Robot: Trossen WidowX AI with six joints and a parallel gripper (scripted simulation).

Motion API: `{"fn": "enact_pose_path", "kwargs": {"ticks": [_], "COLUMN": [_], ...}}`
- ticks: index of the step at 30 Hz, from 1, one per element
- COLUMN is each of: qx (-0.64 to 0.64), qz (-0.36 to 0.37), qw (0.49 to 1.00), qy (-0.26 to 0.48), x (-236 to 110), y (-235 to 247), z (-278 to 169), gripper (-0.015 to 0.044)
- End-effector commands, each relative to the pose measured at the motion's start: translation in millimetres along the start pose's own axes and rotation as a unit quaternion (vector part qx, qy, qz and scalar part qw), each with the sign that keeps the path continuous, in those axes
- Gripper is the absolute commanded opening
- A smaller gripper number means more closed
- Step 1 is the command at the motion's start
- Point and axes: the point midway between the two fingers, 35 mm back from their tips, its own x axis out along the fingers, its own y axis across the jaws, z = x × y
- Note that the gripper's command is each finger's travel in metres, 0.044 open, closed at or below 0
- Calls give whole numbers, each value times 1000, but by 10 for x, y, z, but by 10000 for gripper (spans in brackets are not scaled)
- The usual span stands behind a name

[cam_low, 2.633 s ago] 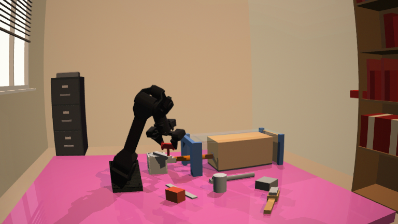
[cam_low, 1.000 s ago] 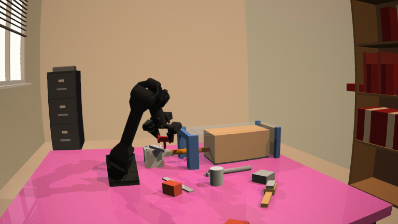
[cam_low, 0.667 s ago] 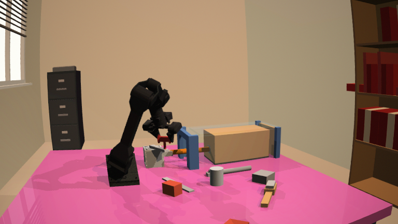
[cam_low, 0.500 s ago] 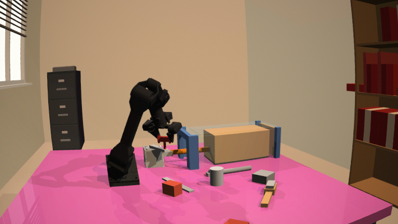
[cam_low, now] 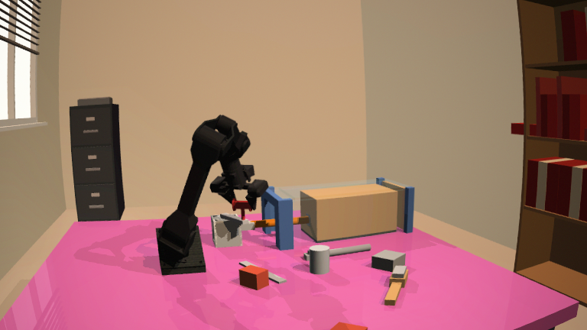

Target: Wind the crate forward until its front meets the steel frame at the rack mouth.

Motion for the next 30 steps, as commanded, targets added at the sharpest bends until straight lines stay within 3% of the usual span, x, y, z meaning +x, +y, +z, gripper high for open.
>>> {"fn": "enact_pose_path", "kwargs": {"ticks": [1, 8, 25, 27, 30], "qx": [1, 1, 0, 0, 0], "qz": [0, 0, 0, 0, 0], "qw": [1000, 1000, 1000, 1000, 1000], "qy": [0, 0, 0, 0, 0], "x": [-3, -3, 0, 0, -94], "y": [0, 0, 0, 0, 2], "z": [5, 5, 0, 0, 55], "gripper": [0, 0, 440, 440, 361]}}
